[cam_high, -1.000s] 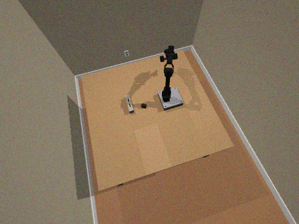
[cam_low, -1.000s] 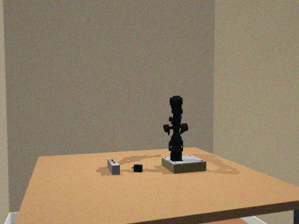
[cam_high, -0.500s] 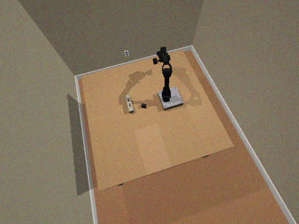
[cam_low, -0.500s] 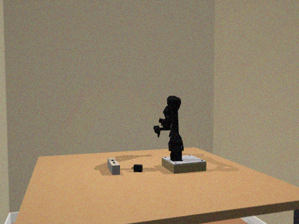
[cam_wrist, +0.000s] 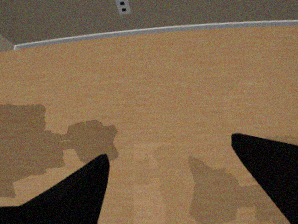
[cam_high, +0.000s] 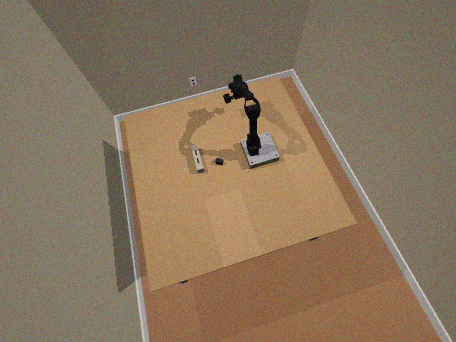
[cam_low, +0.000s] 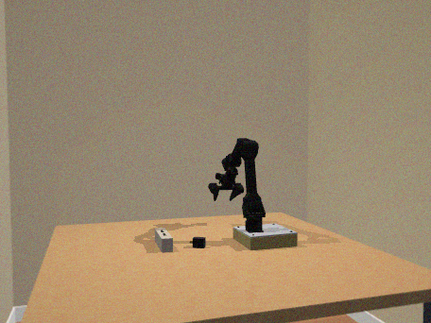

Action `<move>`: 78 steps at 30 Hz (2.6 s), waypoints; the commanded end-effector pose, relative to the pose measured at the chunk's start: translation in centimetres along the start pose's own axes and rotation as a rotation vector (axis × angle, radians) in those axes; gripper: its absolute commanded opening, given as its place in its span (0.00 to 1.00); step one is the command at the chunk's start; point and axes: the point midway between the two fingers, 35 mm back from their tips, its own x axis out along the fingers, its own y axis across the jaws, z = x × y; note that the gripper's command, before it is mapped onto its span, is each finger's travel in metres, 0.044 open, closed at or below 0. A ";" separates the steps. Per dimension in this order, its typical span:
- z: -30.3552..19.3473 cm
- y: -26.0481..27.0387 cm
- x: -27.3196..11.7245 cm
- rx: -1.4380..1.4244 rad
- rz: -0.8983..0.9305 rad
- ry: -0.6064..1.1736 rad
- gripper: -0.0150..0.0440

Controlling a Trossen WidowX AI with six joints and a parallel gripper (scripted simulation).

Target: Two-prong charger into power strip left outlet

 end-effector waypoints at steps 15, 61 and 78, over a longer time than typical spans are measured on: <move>-3.0 9.3 0.3 -0.096 0.106 0.112 1.00; -15.1 25.6 -4.0 -0.399 0.249 0.355 1.00; -20.9 28.8 -6.7 -0.523 0.264 0.446 1.00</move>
